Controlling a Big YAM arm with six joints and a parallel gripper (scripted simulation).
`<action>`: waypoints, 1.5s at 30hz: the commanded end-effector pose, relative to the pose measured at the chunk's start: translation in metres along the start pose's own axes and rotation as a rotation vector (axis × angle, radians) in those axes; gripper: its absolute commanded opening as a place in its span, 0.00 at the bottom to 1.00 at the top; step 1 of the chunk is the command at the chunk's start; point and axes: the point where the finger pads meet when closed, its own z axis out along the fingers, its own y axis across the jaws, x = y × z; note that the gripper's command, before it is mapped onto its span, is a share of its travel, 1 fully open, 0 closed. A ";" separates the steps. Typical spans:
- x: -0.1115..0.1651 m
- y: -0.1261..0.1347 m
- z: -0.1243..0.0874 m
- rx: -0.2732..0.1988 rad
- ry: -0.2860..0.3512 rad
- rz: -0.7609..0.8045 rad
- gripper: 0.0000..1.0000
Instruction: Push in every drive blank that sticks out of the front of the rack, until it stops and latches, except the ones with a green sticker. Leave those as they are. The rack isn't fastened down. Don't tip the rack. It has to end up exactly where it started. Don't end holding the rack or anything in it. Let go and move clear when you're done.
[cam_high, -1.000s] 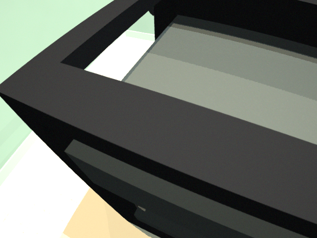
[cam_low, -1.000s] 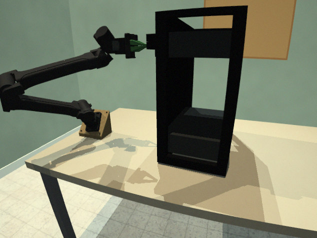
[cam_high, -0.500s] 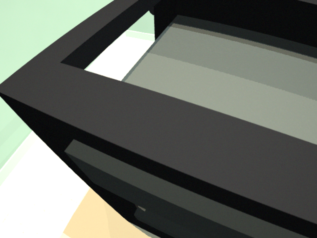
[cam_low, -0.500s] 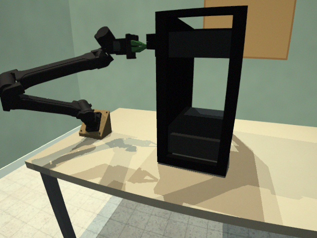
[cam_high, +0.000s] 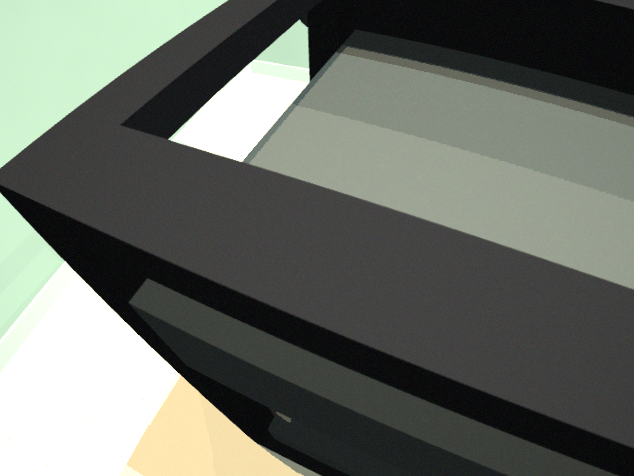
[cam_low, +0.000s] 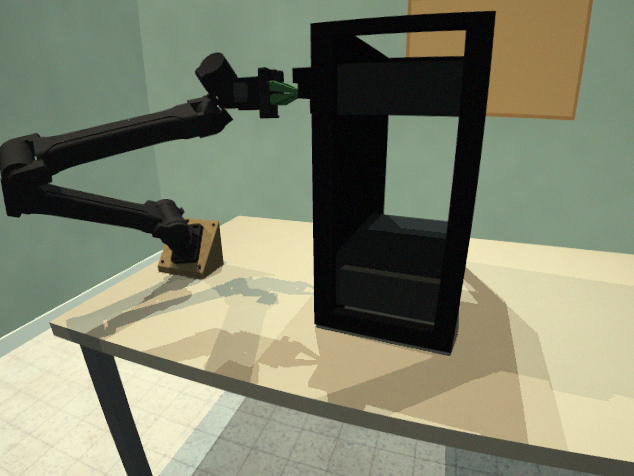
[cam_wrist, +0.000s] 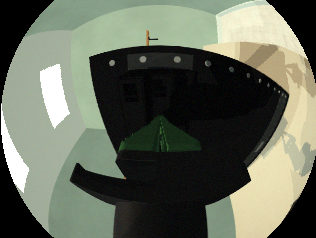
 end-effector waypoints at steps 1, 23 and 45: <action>-0.019 0.023 0.018 -0.014 -0.044 0.055 0.00; -0.019 0.021 0.046 -0.006 -0.033 0.038 0.00; -0.019 0.021 0.046 -0.006 -0.033 0.038 0.00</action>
